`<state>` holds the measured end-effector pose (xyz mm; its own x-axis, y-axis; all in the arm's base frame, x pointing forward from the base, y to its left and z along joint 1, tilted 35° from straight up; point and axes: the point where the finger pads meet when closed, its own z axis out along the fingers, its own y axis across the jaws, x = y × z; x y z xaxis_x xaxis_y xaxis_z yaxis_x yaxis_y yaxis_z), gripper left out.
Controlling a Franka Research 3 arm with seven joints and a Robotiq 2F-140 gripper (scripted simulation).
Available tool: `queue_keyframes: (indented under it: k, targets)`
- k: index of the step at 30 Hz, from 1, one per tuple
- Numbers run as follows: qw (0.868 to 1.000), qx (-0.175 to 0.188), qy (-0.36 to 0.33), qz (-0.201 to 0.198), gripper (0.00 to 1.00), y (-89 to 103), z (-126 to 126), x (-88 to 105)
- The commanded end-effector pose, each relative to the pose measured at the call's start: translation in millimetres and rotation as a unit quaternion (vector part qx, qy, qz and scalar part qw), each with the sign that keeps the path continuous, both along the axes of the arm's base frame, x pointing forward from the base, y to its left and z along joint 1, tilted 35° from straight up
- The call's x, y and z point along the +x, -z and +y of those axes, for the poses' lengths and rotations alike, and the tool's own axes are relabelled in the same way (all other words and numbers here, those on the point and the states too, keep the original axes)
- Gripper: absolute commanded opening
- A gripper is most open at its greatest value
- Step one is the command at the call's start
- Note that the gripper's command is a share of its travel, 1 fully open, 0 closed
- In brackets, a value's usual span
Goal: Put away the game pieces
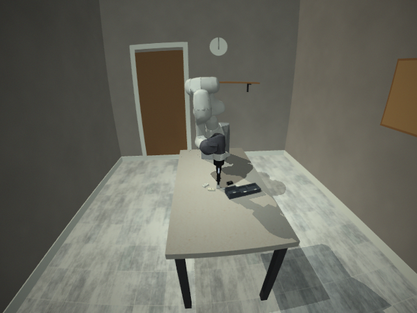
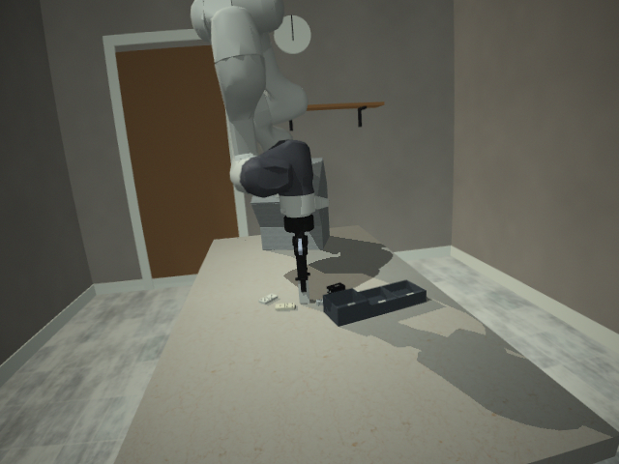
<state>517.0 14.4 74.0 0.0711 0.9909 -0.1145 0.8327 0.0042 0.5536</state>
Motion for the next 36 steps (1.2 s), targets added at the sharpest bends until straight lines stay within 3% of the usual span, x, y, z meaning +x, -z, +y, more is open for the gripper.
queue_keyframes:
  k: [1,17,36]
  targets:
    - [1.0,0.006,0.006,-0.002,0.07,0.2,0.5,0.4]
    - [1.0,0.006,0.006,-0.002,0.07,0.2,0.5,0.4]
    - [1.0,0.006,0.006,-0.002,0.07,-46.5,8.0,-30.8]
